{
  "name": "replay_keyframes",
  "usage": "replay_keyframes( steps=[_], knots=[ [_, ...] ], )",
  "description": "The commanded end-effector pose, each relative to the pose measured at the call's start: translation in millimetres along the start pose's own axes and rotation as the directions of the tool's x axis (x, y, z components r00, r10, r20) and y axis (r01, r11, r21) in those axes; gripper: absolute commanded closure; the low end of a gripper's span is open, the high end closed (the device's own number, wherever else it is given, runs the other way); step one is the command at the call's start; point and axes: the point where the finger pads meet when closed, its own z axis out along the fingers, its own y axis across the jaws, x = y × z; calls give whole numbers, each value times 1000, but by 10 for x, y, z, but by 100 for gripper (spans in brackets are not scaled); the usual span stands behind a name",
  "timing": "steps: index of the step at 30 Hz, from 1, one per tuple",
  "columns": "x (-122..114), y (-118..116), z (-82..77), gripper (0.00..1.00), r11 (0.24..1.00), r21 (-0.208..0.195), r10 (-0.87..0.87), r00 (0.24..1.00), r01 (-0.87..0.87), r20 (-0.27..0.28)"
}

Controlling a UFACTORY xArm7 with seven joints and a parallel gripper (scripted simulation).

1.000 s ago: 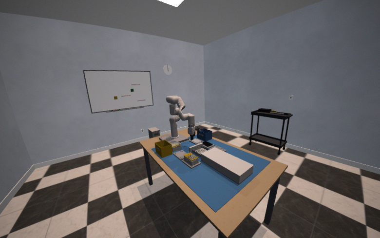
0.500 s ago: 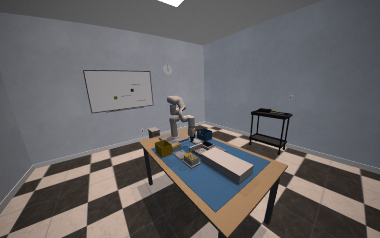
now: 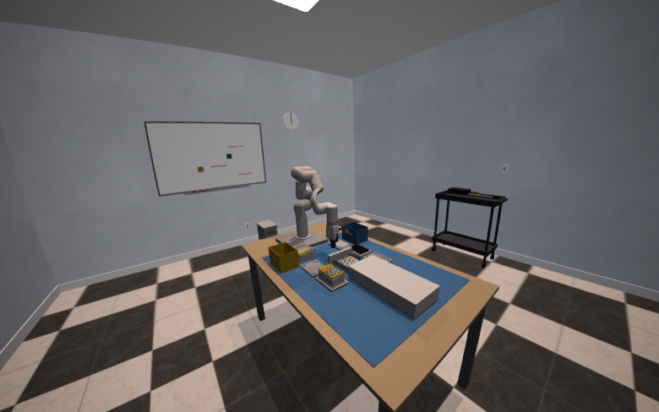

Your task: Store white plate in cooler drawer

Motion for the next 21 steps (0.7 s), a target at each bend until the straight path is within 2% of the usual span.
replay_keyframes(
  steps=[1, 21],
  knots=[
    [1, 17, 65, 100, 1000, -4, 0, 1000, 0, -1],
    [1, 17, 365, 100, 1000, -4, 0, 1000, 0, -1]
  ],
)
